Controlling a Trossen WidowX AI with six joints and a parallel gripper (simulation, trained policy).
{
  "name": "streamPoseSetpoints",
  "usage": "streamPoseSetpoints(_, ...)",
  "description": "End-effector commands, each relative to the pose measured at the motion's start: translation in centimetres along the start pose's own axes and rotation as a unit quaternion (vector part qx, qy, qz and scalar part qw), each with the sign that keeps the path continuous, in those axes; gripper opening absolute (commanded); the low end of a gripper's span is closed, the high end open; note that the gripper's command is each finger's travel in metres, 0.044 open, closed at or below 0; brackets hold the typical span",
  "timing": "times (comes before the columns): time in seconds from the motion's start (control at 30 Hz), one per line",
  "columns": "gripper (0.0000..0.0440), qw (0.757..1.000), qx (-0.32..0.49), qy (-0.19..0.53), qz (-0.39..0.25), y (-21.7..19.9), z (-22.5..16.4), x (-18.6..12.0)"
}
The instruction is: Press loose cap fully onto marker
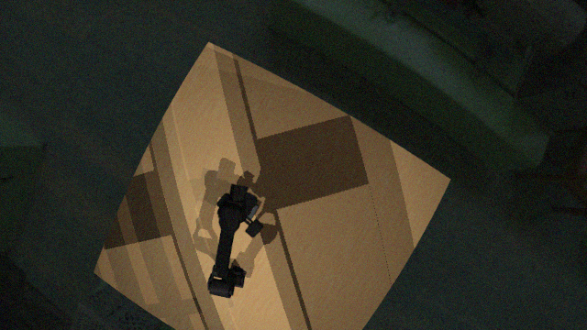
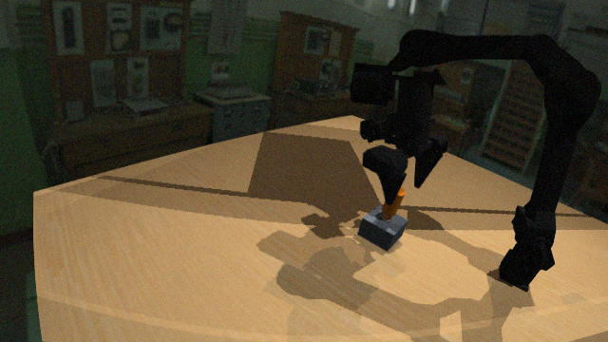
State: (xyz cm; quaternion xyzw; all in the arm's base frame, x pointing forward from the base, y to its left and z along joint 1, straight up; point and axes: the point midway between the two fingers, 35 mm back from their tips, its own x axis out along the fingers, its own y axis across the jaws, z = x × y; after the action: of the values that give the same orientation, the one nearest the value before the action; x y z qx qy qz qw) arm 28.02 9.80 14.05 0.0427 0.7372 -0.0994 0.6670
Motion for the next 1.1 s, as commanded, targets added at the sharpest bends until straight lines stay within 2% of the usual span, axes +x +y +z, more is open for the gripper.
streamPoseSetpoints(0.0,0.0416,1.000,-0.013,0.000,0.004,-0.1,0.0,-0.7)
streamPoseSetpoints(0.17,0.0289,0.999,-0.042,-0.001,0.006,0.0,0.0,-1.2)
streamPoseSetpoints(0.37,0.0144,0.997,-0.071,0.009,0.007,0.3,0.1,-0.2)
streamPoseSetpoints(0.5,0.0114,0.997,-0.080,0.007,0.010,0.4,0.1,0.3)
streamPoseSetpoints(0.53,0.0115,0.996,-0.083,0.008,0.012,0.5,0.2,0.5)
streamPoseSetpoints(0.73,0.0190,0.995,-0.097,0.023,0.002,0.4,0.1,2.0)
streamPoseSetpoints(0.87,0.0261,0.994,-0.110,0.025,0.000,0.3,0.0,2.3)
streamPoseSetpoints(1.07,0.0413,0.991,-0.128,0.024,0.000,0.1,-0.1,2.2)
